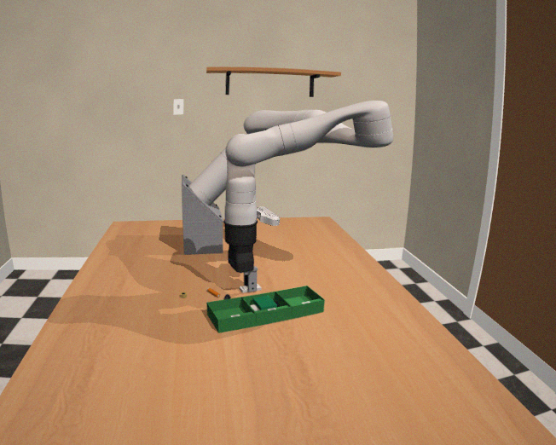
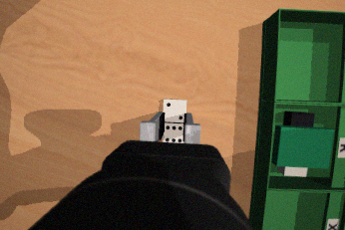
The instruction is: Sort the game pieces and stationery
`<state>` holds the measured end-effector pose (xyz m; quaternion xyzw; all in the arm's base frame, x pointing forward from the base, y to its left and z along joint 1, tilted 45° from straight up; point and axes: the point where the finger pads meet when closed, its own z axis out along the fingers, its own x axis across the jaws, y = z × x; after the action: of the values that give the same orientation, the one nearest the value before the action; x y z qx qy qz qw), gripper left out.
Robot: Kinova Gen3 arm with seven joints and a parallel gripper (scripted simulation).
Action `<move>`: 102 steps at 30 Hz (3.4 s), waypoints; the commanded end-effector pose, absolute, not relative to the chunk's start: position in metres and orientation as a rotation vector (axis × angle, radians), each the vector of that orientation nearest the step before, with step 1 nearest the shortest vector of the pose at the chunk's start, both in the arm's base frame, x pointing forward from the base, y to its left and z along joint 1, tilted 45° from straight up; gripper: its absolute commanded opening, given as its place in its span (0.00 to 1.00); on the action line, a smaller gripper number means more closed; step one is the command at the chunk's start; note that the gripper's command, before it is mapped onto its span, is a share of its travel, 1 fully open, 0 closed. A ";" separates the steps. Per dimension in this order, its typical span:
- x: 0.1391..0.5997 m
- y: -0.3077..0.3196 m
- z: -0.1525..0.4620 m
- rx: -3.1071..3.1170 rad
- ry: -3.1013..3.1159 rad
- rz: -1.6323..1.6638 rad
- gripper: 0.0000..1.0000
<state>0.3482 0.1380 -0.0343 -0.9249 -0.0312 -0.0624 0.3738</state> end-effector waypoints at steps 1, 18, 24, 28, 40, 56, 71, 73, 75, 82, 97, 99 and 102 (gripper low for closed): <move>0.349 0.133 -0.030 -2.370 -0.078 -0.163 0.49; 0.344 0.098 0.006 -2.370 -0.078 -0.163 0.49; 0.344 0.096 0.008 -2.370 -0.078 -0.163 0.49; 0.344 0.096 0.008 -2.370 -0.078 -0.163 0.49; 0.344 0.101 0.003 -2.370 -0.078 -0.163 0.49; 0.405 0.128 0.038 -2.369 -0.086 -0.167 0.49; 0.462 0.154 0.071 -2.369 -0.086 -0.167 0.49; 0.462 0.155 0.071 -2.369 -0.086 -0.167 0.49; 0.462 0.155 0.071 -2.369 -0.086 -0.167 0.49; 0.461 0.154 0.070 -2.369 -0.086 -0.167 0.49; 0.463 0.168 0.056 -2.369 -0.086 -0.167 0.49; 0.463 0.169 0.054 -2.369 -0.086 -0.167 0.49; 0.463 0.172 0.051 -2.369 -0.086 -0.167 0.49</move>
<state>0.4639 0.1699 0.0542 -0.9246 -0.0333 -0.0667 0.3735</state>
